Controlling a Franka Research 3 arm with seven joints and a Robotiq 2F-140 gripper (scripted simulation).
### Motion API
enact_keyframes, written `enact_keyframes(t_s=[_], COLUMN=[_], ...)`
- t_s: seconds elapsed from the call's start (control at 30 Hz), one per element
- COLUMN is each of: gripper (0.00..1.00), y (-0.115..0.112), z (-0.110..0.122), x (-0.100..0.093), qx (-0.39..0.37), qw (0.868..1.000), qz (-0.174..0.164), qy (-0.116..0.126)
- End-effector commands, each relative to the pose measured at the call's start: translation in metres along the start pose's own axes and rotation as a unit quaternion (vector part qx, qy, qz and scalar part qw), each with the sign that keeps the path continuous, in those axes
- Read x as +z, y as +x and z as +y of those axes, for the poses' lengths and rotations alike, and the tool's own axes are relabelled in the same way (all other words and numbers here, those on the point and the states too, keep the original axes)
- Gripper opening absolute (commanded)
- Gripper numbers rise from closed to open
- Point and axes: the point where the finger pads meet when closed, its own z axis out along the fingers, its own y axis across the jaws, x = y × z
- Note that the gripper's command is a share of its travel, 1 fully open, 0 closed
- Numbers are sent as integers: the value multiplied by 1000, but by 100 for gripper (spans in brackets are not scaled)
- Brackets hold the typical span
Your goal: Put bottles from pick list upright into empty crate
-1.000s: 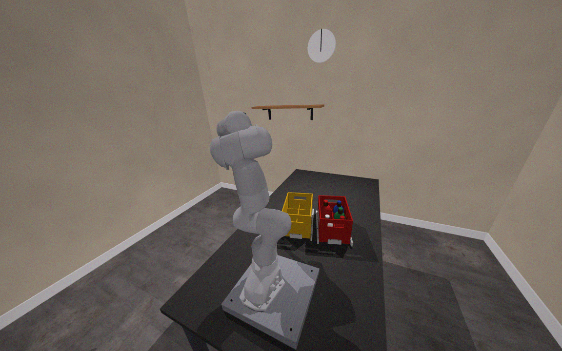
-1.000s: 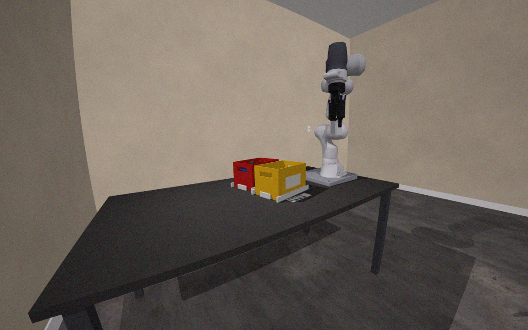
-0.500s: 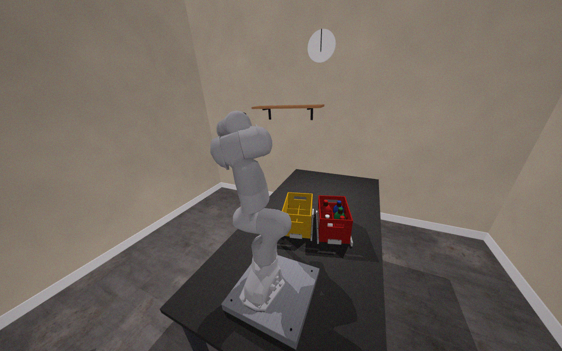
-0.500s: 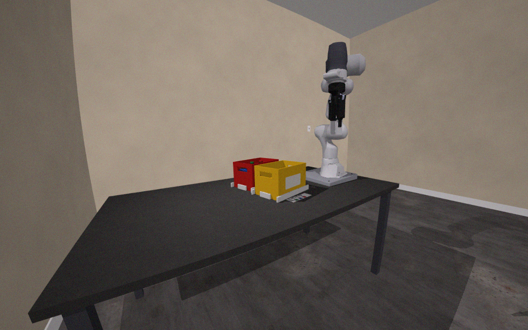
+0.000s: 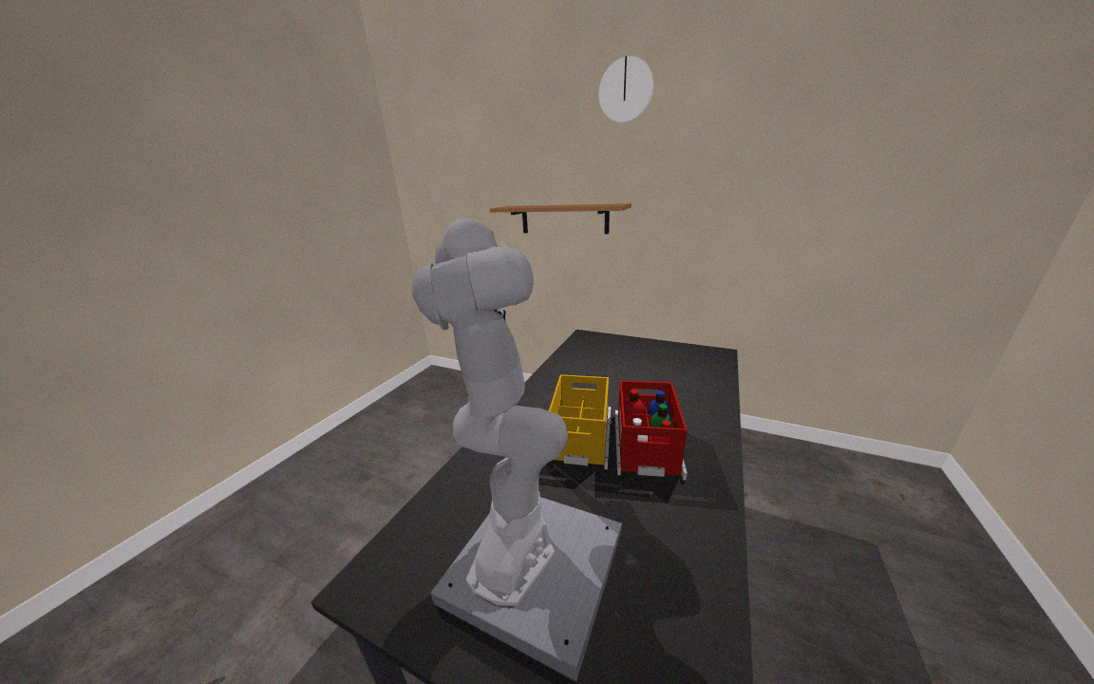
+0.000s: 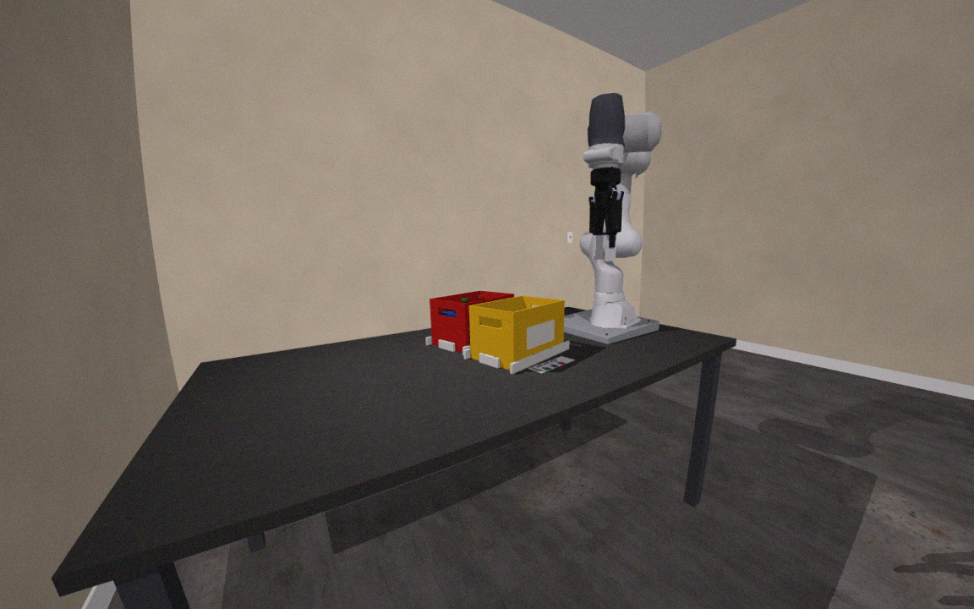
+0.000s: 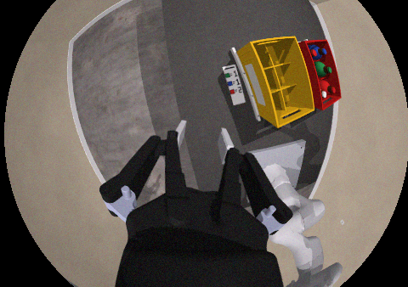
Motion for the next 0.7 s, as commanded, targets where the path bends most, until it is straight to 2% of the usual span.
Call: enact_keyframes(t_s=[0.0, 0.37, 0.43, 0.67], gripper=[38, 38, 38, 38], y=[11, 42, 42, 61], z=[5, 37, 37, 57], x=[8, 41, 41, 62], qx=[-78, -135, -135, -182], qw=[997, 991, 991, 983], qz=[4, 1, 1, 2], qy=[7, -2, -2, 1])
